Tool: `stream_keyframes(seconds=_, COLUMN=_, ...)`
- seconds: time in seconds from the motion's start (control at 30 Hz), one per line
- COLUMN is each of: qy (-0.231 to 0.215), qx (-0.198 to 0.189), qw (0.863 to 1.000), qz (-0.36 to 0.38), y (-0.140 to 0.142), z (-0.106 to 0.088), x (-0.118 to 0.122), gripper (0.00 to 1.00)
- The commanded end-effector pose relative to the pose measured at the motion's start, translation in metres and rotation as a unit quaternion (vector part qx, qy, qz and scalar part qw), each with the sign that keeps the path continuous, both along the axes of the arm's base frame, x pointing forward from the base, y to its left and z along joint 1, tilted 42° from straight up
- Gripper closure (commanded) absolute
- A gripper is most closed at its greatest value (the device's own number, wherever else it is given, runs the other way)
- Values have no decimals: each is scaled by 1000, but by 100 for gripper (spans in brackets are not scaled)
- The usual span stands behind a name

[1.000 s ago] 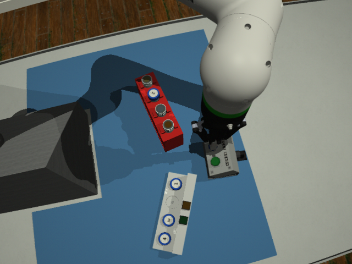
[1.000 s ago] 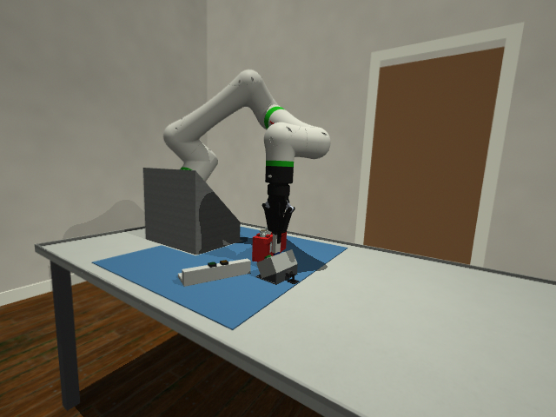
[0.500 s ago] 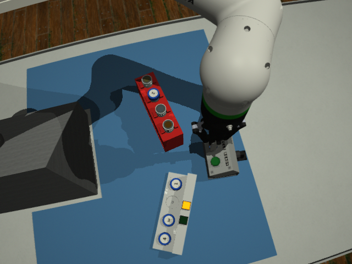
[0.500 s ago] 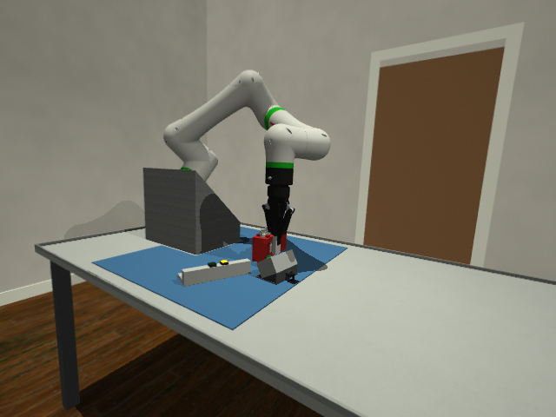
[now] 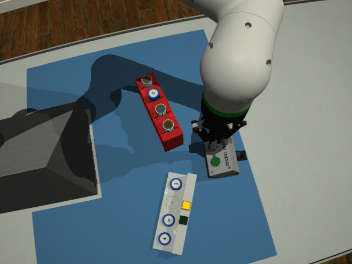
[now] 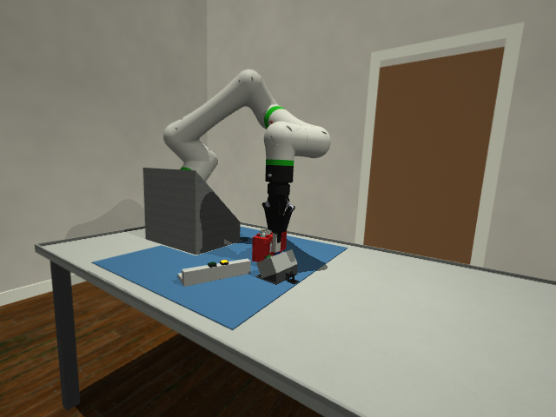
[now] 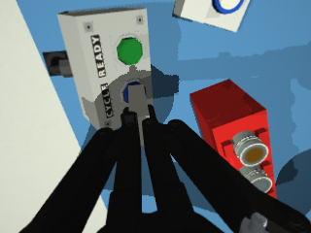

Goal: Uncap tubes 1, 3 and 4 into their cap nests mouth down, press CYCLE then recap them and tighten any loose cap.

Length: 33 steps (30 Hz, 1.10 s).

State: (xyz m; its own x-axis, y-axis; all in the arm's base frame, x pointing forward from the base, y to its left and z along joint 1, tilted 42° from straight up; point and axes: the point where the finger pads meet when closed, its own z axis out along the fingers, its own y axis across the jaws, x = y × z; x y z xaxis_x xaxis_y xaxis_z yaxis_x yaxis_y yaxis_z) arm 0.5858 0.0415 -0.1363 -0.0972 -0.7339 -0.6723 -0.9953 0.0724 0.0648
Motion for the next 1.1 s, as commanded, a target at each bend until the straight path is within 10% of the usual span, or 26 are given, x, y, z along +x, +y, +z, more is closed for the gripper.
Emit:
stream_keyframes(seconds=0.0, qy=0, qx=0, qw=1000, qz=0, y=-7, z=7, x=0, gripper=100)
stream_keyframes(seconds=0.4, qy=0, qx=0, qw=1000, qz=0, y=-16, z=18, x=0, gripper=100)
stream_keyframes(seconds=0.43, qy=-28, qx=0, qw=999, qz=31, y=-21, z=13, x=-4, gripper=0)
stream_keyframes(seconds=0.8, qy=-167, qx=0, qw=969, qz=182, y=-47, z=-12, x=-25, gripper=0)
stream_keyframes(seconds=1.07, qy=-273, qx=-1, qw=914, qz=298, y=-68, z=-32, x=-42, gripper=0)
